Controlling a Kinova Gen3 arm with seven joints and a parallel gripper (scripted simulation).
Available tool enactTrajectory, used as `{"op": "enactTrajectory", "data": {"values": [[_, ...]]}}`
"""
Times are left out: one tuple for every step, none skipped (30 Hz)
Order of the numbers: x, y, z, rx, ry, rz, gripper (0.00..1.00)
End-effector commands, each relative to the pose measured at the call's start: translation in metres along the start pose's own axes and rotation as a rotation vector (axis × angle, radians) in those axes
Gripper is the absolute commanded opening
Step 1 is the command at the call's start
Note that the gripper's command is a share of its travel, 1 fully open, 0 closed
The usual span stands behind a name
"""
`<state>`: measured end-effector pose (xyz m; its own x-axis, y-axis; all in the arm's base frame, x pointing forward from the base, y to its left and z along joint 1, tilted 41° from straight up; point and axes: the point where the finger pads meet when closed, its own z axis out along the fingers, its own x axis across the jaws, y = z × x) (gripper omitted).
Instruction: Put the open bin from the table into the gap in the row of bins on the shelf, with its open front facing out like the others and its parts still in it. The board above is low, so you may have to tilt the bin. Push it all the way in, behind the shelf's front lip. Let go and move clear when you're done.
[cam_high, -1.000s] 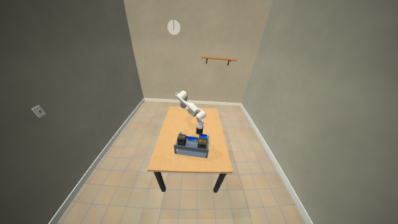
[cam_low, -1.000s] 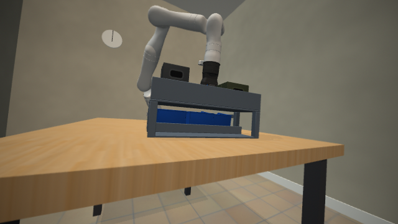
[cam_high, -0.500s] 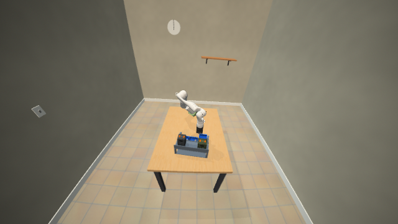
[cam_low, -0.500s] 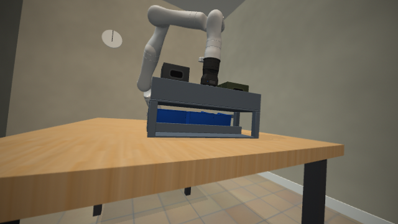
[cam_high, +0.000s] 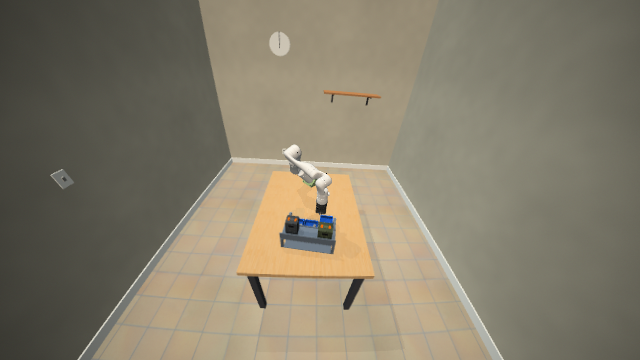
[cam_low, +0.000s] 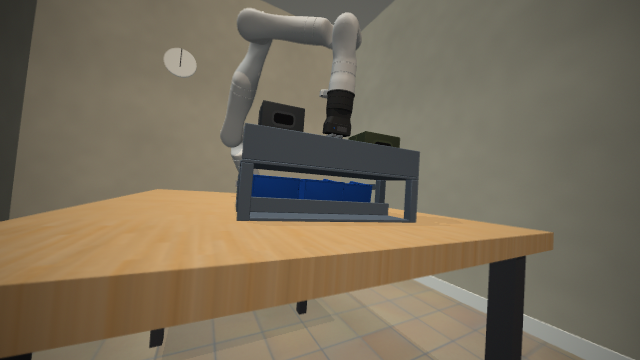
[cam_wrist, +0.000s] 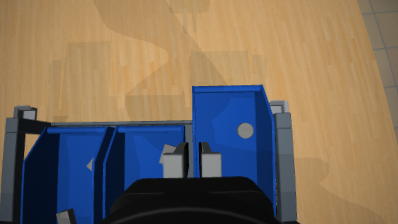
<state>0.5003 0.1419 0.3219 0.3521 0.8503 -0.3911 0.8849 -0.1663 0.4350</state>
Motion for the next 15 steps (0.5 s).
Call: {"op": "enactTrajectory", "data": {"values": [[0.0006,0.0001,-0.0015,-0.002,0.002,0.0,0.32],[0.0006,0.0,-0.0016,-0.002,0.002,0.0,0.32],[0.0006,0.0,-0.0017,-0.002,0.002,0.0,0.32],[0.0006,0.0,-0.0018,-0.002,0.002,0.0,0.32],[0.0006,0.0,-0.0018,-0.002,0.002,0.0,0.32],[0.0006,0.0,-0.0018,-0.002,0.002,0.0,0.32],[0.0006,0.0,-0.0018,-0.002,0.002,0.0,0.32],[0.0006,0.0,-0.0018,-0.002,0.002,0.0,0.32],[0.0006,0.0,-0.0018,-0.002,0.002,0.0,0.32],[0.0006,0.0,-0.0018,-0.002,0.002,0.0,0.0],[0.0006,0.0,-0.0018,-0.002,0.002,0.0,0.0],[0.0006,0.0,-0.0018,-0.002,0.002,0.0,0.0],[0.0006,0.0,-0.0018,-0.002,0.002,0.0,0.0],[0.0006,0.0,-0.0018,-0.002,0.002,0.0,0.0],[0.0006,0.0,-0.0018,-0.002,0.002,0.0,0.0]]}}
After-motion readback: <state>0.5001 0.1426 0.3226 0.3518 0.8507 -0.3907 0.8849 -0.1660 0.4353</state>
